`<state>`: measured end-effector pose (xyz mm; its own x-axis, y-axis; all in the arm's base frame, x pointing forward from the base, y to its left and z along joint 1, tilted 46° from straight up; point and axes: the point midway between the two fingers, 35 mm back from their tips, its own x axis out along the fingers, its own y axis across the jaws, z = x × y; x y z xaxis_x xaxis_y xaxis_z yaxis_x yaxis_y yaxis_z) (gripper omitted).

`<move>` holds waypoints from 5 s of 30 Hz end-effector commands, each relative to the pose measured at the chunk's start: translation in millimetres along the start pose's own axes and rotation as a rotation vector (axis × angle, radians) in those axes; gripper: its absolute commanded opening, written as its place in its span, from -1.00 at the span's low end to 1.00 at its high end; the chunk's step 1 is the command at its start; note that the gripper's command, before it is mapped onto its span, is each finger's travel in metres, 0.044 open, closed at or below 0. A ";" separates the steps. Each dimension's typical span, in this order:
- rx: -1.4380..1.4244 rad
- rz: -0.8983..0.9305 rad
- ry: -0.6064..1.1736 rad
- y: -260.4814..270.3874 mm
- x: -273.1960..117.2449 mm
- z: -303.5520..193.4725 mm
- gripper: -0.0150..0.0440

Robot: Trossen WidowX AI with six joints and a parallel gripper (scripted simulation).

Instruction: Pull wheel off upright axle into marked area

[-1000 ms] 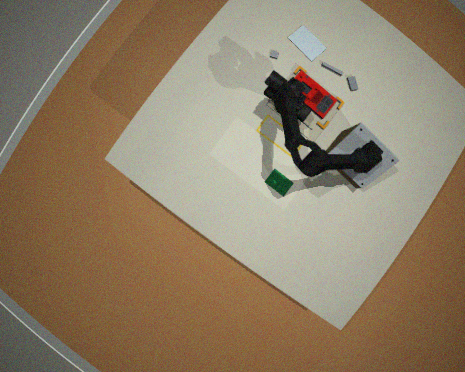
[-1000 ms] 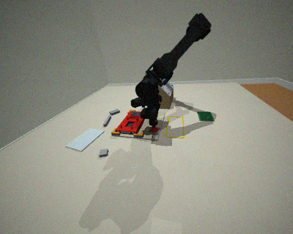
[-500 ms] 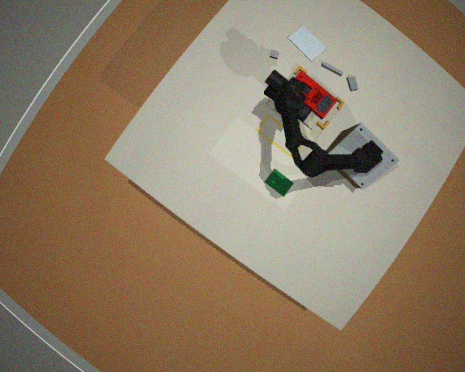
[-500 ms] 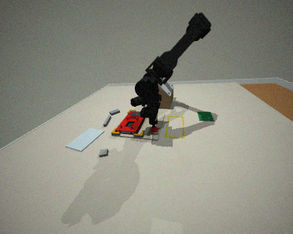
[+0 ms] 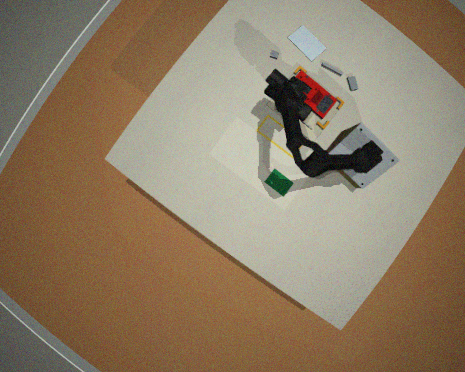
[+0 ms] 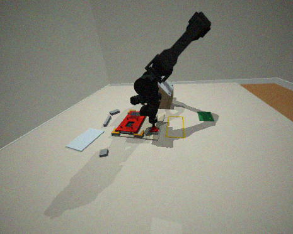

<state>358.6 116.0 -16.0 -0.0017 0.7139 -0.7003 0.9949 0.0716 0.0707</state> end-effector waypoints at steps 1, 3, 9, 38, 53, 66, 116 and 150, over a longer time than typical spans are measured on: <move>-0.004 0.001 0.003 0.1 -1.6 -0.7 -0.49; -0.004 0.001 0.003 0.1 -2.3 -0.7 -0.49; -0.004 0.001 0.004 0.1 -4.3 -0.7 -0.49; 0.003 0.000 -0.001 -20.8 -39.5 -39.2 -0.49; 0.000 0.000 0.005 -54.5 -42.7 -91.8 -0.49; -0.001 0.000 0.007 -60.8 -22.9 -99.6 -0.49; 0.002 -0.003 0.004 -139.1 -46.6 -62.4 1.00; 0.002 -0.003 0.005 -141.1 -47.4 -61.9 1.00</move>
<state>212.6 114.7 50.7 -0.0038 0.7141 -0.7000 0.9954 0.0695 0.0654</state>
